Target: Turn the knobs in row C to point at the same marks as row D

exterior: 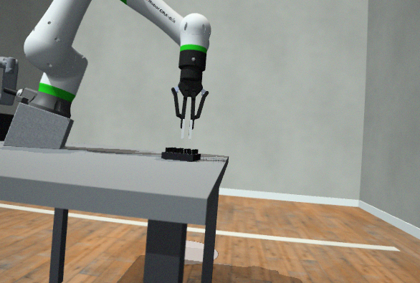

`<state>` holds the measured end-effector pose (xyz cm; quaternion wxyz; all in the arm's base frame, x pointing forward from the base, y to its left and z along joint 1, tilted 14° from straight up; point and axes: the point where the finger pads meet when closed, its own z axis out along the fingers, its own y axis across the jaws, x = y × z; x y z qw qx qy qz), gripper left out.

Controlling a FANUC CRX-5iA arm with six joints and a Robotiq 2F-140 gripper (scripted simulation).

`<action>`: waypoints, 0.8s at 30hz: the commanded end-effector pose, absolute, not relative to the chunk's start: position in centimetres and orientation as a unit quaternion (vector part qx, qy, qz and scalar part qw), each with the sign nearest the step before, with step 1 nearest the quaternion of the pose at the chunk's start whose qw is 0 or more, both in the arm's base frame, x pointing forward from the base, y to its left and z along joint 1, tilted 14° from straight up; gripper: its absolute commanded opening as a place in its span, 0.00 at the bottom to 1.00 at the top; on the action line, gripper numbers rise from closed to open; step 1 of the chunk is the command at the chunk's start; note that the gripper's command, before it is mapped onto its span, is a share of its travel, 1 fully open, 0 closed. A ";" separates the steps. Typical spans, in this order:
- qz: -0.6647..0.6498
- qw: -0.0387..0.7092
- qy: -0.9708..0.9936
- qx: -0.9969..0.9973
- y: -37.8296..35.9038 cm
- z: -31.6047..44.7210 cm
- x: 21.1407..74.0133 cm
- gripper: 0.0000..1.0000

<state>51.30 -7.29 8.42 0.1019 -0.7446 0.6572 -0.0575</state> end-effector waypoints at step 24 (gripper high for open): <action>-0.095 0.071 0.254 -0.960 -7.3 9.4 51.1 0.12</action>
